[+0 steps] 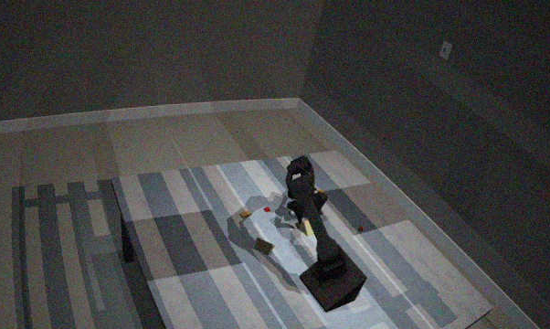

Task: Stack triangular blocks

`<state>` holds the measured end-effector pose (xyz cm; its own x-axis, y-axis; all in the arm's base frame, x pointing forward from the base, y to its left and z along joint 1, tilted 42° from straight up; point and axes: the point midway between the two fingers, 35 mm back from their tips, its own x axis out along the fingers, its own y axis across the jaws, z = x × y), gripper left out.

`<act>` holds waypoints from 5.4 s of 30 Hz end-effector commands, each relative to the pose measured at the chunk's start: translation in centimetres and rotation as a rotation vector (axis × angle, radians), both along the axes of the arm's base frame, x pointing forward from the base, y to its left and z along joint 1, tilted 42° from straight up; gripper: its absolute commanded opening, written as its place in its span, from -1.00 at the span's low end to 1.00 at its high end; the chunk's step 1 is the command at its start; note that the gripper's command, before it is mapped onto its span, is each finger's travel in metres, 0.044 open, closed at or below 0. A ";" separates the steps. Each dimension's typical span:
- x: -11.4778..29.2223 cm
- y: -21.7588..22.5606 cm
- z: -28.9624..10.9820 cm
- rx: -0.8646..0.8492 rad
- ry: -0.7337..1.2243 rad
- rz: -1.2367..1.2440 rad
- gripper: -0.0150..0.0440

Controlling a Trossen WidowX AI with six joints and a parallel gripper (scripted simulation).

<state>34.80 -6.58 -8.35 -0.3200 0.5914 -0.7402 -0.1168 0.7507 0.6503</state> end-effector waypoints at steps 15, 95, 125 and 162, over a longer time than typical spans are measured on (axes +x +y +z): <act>-1.1 1.9 -1.9 0.009 0.022 -0.004 0.64; -2.1 -4.9 4.8 0.495 -0.894 0.773 -0.49; -2.2 -5.3 4.7 0.634 -1.595 1.288 -0.49; -2.4 3.1 18.0 0.534 -1.600 1.272 -0.49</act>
<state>32.72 -4.25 8.38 -0.0446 0.8078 -0.5878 -0.8230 -0.3632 -0.4367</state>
